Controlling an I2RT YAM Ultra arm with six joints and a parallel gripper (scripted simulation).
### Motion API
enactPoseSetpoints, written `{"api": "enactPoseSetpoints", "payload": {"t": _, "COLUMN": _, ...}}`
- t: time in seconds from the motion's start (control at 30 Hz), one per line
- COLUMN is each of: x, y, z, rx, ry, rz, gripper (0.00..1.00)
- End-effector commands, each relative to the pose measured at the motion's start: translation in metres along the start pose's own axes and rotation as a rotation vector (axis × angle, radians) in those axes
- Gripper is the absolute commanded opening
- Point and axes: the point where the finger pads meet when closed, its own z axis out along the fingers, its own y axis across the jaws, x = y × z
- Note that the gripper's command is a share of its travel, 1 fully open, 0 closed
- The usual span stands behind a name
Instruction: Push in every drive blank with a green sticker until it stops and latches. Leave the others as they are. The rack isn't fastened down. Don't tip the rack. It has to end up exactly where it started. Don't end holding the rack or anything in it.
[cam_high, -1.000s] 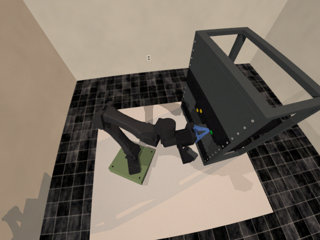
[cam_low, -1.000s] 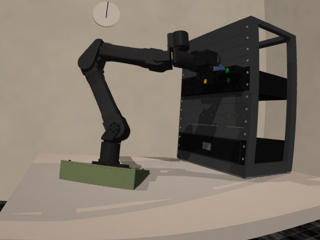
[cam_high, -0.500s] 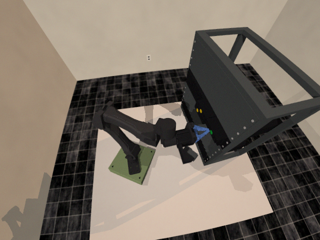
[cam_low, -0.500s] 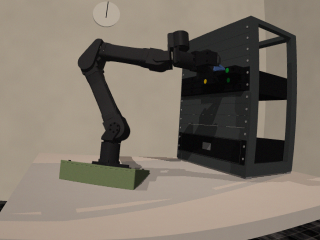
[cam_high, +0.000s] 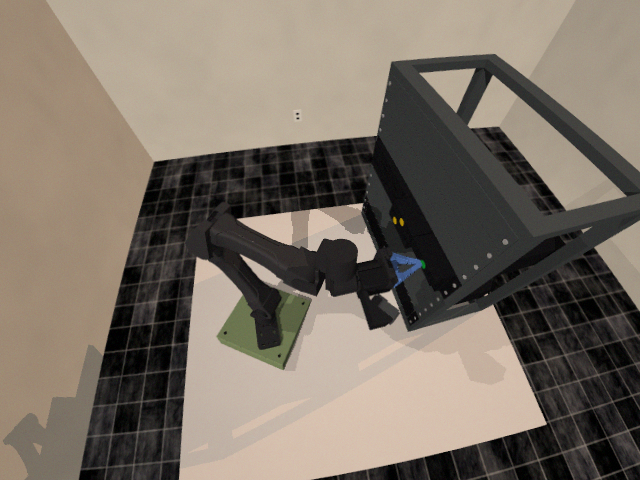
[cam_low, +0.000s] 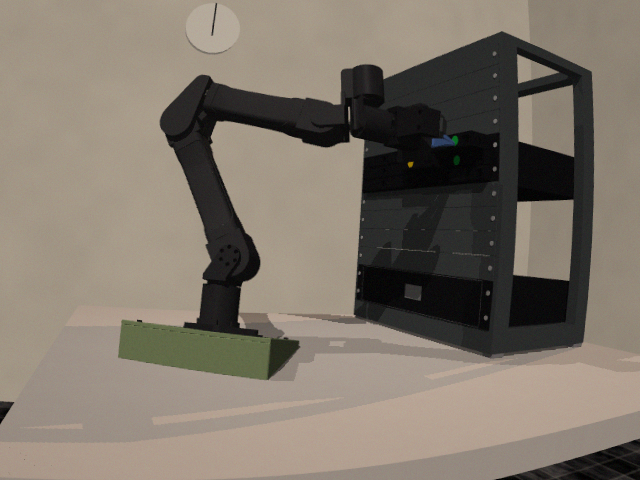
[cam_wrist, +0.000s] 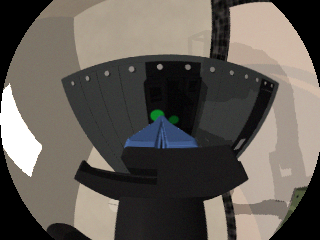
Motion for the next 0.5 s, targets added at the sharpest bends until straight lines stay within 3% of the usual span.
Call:
{"api": "enactPoseSetpoints", "payload": {"t": 0.0, "x": 0.0068, "y": 0.0243, "z": 0.0028, "rx": -0.056, "ry": 0.007, "rz": -0.052, "gripper": 0.0}}
{"api": "enactPoseSetpoints", "payload": {"t": 0.47, "x": 0.0044, "y": 0.021, "z": 0.006, "rx": -0.046, "ry": 0.005, "rz": -0.045, "gripper": 0.0}}
